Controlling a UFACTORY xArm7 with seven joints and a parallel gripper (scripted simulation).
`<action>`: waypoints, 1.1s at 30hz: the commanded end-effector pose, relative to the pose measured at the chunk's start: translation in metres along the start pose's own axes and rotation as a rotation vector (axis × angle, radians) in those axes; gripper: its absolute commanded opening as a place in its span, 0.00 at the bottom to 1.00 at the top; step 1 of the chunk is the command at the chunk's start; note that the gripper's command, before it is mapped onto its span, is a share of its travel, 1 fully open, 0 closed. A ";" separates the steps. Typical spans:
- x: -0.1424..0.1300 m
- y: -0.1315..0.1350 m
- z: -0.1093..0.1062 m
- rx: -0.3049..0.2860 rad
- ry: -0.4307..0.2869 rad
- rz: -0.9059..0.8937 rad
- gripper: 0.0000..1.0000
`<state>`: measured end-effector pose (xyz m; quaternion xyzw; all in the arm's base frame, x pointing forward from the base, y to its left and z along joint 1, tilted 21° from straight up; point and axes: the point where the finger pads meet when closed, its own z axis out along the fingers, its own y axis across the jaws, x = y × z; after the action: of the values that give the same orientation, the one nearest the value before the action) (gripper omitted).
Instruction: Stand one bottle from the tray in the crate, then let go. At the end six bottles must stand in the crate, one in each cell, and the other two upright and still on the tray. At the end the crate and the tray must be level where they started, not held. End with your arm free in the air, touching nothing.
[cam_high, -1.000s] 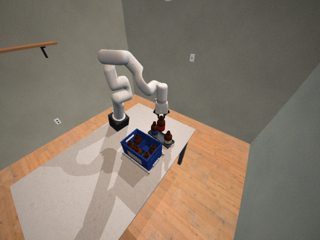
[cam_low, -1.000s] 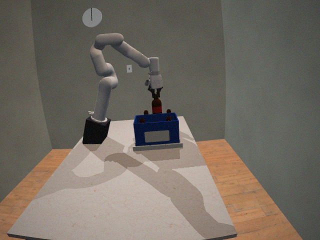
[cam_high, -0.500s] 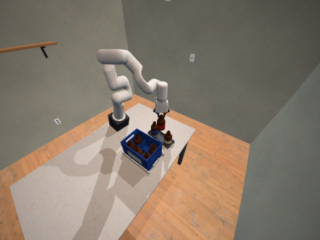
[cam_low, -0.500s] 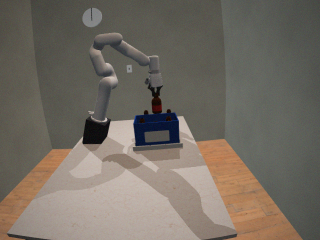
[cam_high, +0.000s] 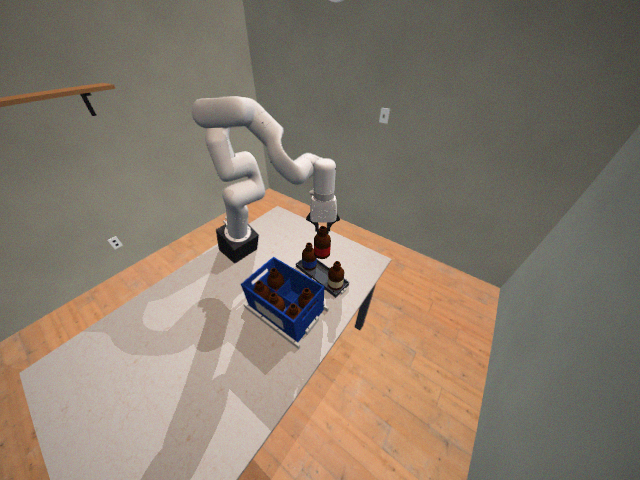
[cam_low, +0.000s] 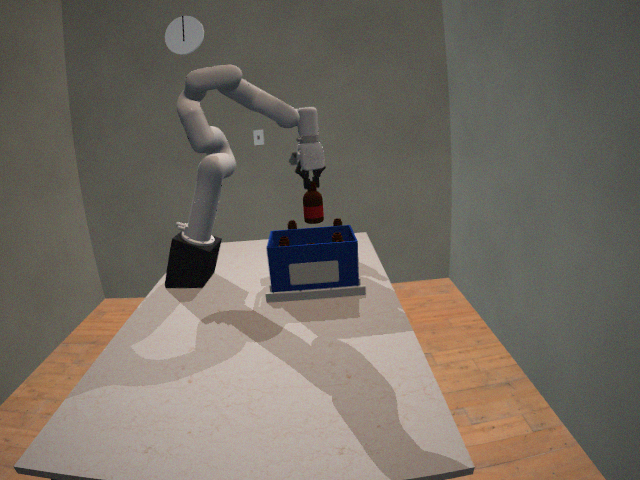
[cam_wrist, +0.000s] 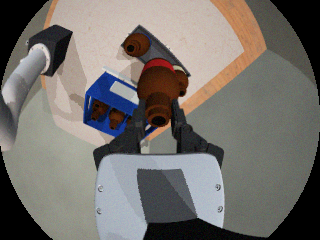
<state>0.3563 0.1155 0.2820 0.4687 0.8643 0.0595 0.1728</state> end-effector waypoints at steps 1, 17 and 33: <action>0.000 0.001 -0.005 -0.004 -0.001 0.000 0.00; 0.000 0.001 -0.011 -0.004 -0.001 0.000 0.00; 0.000 0.001 -0.011 -0.004 -0.001 0.000 0.00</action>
<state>0.3528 0.1161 0.2913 0.4687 0.8643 0.0595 0.1728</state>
